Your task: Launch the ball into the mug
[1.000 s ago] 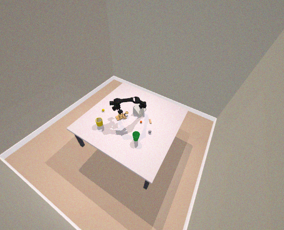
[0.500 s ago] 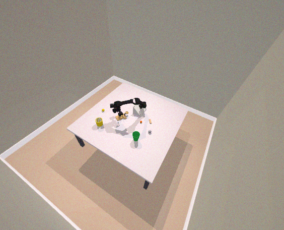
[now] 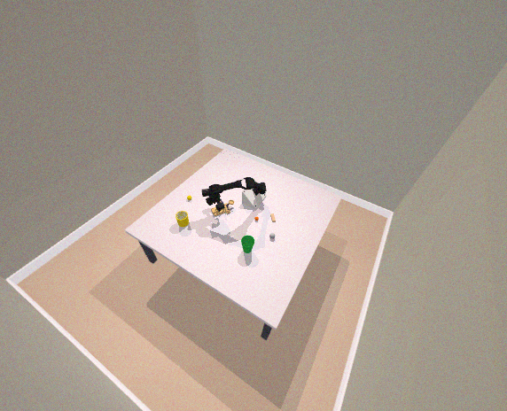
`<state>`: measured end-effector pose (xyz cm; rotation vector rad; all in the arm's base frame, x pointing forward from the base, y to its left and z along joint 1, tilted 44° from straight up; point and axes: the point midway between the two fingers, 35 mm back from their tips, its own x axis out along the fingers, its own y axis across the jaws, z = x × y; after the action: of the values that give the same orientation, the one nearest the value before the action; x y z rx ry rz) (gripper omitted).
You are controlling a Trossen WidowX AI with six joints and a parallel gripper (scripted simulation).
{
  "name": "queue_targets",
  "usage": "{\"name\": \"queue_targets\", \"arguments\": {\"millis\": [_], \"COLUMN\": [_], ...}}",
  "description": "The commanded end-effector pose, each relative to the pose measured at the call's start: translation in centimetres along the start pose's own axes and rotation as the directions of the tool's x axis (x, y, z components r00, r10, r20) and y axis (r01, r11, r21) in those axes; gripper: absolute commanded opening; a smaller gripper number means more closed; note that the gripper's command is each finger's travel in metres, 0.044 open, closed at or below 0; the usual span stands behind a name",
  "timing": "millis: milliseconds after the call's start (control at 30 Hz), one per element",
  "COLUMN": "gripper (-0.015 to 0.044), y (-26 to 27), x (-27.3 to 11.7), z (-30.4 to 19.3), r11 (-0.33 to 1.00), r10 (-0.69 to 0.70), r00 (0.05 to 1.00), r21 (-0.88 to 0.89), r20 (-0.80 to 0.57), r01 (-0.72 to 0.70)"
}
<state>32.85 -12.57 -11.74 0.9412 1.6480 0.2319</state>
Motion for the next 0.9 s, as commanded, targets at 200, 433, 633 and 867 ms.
{"name": "queue_targets", "arguments": {"millis": [200, 433, 633, 867], "gripper": [0.0440, 0.0387, 0.0230, 0.0125], "y": [0.0, 0.0, 0.0, 0.0], "x": [1.6, 1.9, 1.9, 1.9], "z": [-0.1, -0.1, -0.1, -0.1], "r11": [1.000, 1.000, 1.000, 1.000], "r10": [0.004, 0.001, 0.001, 0.001], "r00": [1.000, 1.000, 1.000, 1.000], "r21": [0.006, 0.000, 0.000, 0.000], "r20": [0.000, -0.001, -0.001, -0.001], "r01": [-0.004, -0.001, -0.001, -0.001]}}
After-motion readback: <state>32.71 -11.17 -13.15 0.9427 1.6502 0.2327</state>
